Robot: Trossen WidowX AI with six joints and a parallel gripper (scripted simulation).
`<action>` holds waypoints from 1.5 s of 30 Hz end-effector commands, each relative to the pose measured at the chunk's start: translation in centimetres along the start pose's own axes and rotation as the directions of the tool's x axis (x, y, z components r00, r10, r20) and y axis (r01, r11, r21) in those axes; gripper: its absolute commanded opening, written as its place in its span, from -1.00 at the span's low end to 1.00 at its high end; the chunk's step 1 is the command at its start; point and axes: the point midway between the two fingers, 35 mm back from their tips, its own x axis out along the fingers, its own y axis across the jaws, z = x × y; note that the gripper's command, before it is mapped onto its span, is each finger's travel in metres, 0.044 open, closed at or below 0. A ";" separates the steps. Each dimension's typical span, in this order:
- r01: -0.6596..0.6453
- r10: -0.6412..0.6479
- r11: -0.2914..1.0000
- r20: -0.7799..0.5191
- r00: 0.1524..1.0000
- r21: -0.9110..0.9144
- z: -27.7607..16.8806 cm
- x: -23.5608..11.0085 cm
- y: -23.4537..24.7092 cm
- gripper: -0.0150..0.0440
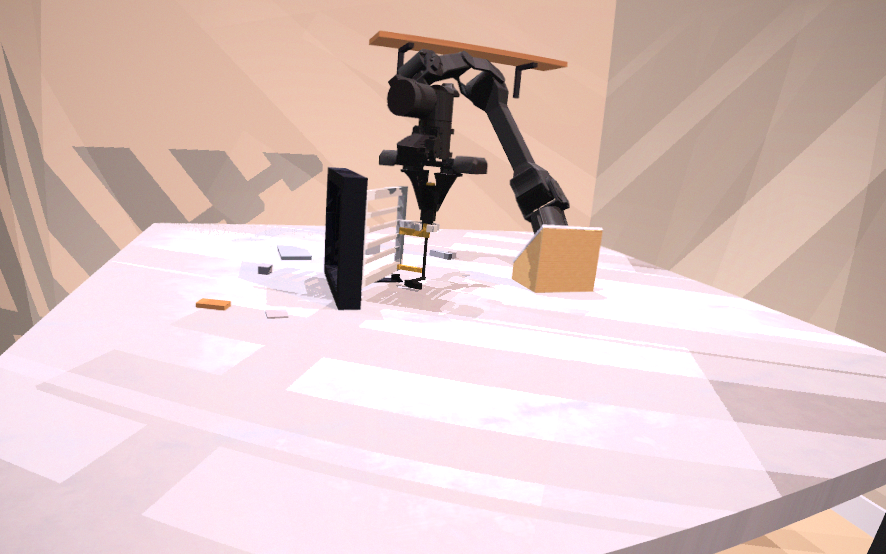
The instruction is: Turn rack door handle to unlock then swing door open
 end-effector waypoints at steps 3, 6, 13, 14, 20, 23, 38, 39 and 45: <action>0.004 -0.005 0.994 0.005 1.000 0.106 0.3 0.0 1.0 -0.43; 0.004 -0.004 0.989 0.005 1.000 0.149 0.5 0.0 1.7 -0.43; 0.002 -0.004 0.969 0.006 1.000 0.247 1.0 0.0 3.2 -0.43; 0.002 -0.004 0.965 0.006 1.000 0.261 1.1 0.0 3.4 -0.43; 0.001 -0.003 0.940 0.006 1.000 0.342 1.6 0.0 4.7 -0.43; 0.000 -0.003 0.924 0.007 1.000 0.383 2.0 0.0 5.3 -0.43; -0.004 -0.001 0.813 0.008 1.000 0.582 4.1 0.0 8.3 -0.43; -0.004 -0.001 0.803 0.009 1.000 0.596 4.2 0.0 8.5 -0.43; -0.006 0.000 0.740 0.009 1.000 0.672 5.4 0.0 9.6 -0.43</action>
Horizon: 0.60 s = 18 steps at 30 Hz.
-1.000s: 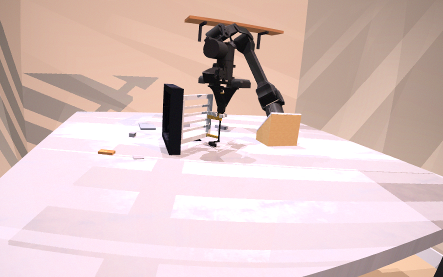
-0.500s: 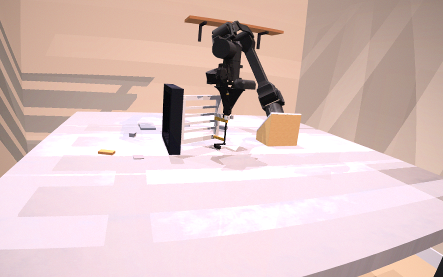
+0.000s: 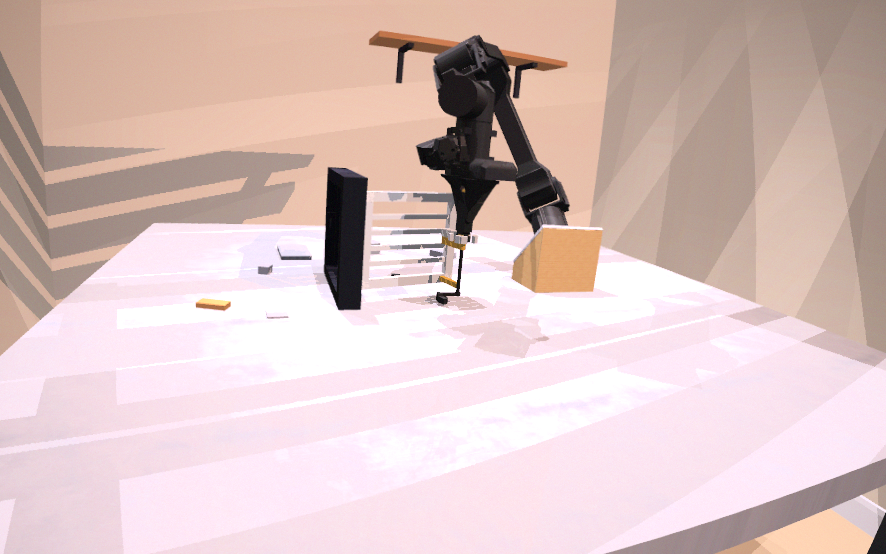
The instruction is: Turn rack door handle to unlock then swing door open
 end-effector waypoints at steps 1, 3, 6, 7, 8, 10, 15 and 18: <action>-0.002 0.002 0.997 0.000 1.000 0.078 0.2 0.0 0.8 -0.43; -0.002 0.002 0.994 0.000 1.000 0.110 0.3 0.0 1.3 -0.43; -0.003 0.003 0.987 0.000 1.000 0.159 0.5 0.0 2.1 -0.43; -0.003 0.003 0.985 0.000 1.000 0.175 0.6 0.0 2.4 -0.43; -0.003 0.003 0.981 0.000 1.000 0.193 0.7 -0.1 2.6 -0.43; -0.003 0.003 0.973 0.000 1.000 0.229 0.9 -0.1 3.2 -0.43; -0.004 0.004 0.956 0.001 1.000 0.295 1.2 -0.1 4.2 -0.43; -0.004 0.004 0.955 0.001 1.000 0.297 1.2 -0.1 4.3 -0.43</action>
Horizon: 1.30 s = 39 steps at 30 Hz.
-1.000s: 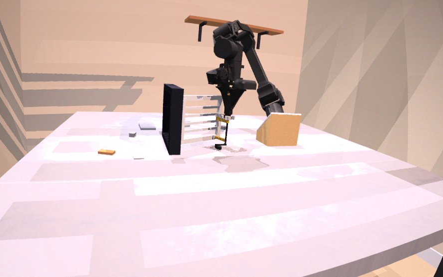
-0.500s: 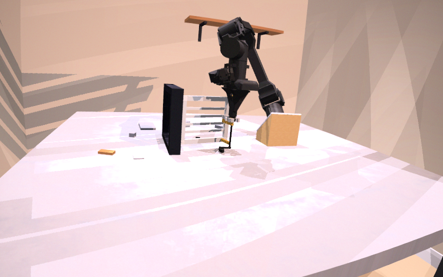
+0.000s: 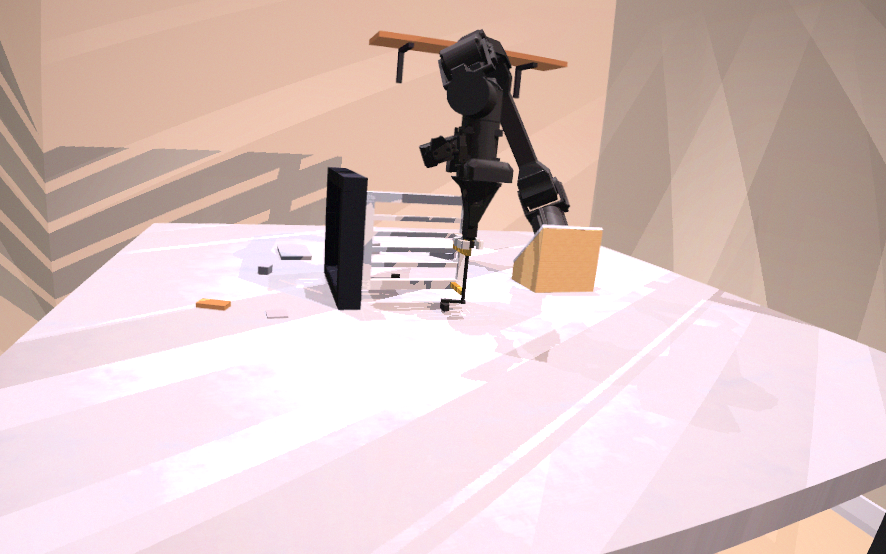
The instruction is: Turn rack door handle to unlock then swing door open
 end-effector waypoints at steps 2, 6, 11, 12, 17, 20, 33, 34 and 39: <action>0.001 0.000 1.000 -0.003 1.000 0.024 0.0 0.0 0.1 -0.43; 0.001 0.000 1.000 -0.003 1.000 0.024 0.0 0.0 0.1 -0.43; 0.001 0.000 1.000 -0.003 1.000 0.024 0.0 0.0 0.1 -0.35; 0.001 0.000 1.000 -0.003 1.000 0.024 0.0 0.0 0.1 -0.26; 0.001 0.000 1.000 -0.003 1.000 0.024 0.0 0.0 0.1 0.19; 0.001 0.000 1.000 -0.003 1.000 0.024 0.0 0.0 0.1 0.46; -0.001 0.001 1.000 -0.003 1.000 0.023 0.1 -1.4 0.2 0.49; -0.001 0.001 1.000 -0.003 1.000 0.023 0.1 -1.5 0.3 0.49; -0.001 0.001 1.000 -0.004 1.000 0.022 0.1 -2.2 0.3 0.49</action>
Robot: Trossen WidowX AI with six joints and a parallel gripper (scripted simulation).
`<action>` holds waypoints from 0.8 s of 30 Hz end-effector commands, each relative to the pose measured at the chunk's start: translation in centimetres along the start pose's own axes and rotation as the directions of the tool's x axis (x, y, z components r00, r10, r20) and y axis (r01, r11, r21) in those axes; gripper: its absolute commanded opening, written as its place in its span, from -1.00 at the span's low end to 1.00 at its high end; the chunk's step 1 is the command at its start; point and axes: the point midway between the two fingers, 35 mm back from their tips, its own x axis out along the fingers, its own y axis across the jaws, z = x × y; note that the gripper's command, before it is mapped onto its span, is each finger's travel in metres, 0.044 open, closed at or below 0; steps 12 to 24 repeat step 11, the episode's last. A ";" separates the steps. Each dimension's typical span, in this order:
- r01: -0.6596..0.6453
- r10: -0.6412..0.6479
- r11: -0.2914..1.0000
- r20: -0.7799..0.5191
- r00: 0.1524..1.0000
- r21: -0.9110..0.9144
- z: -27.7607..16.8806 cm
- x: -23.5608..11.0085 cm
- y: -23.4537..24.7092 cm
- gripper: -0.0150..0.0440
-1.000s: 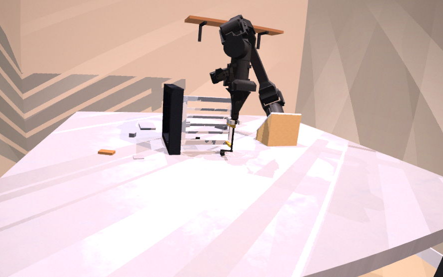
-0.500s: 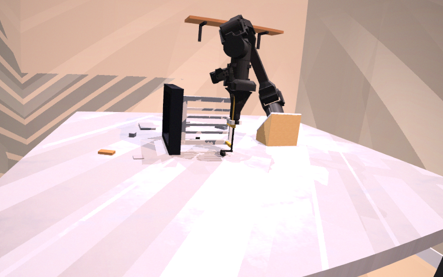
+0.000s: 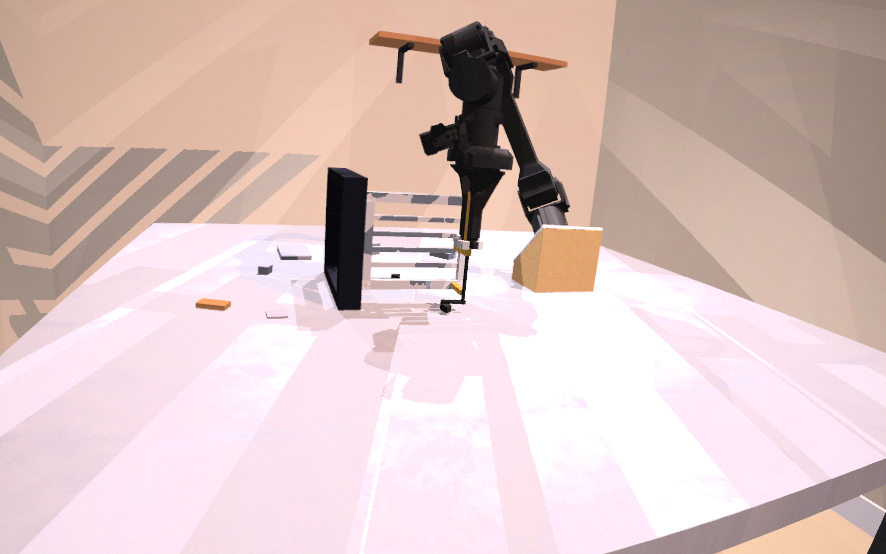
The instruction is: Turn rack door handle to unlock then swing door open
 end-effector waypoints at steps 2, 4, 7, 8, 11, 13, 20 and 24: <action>-0.004 0.004 1.000 -0.002 1.000 0.005 0.0 -0.7 0.1 0.49; -0.004 0.004 1.000 -0.002 1.000 0.006 0.0 -1.0 0.1 0.49; -0.004 0.004 1.000 -0.002 1.000 0.006 0.0 -1.4 0.1 0.49; -0.004 0.004 1.000 -0.002 1.000 0.006 0.0 -1.5 0.1 0.49; -0.004 0.004 1.000 -0.002 1.000 0.006 0.0 -1.9 0.1 0.49; -0.004 0.004 1.000 -0.002 1.000 0.006 0.0 -1.9 0.1 0.49; -0.004 0.004 1.000 -0.002 1.000 0.006 0.0 -1.9 0.1 0.49; -0.004 0.004 1.000 -0.002 1.000 0.006 0.0 -1.9 0.1 0.49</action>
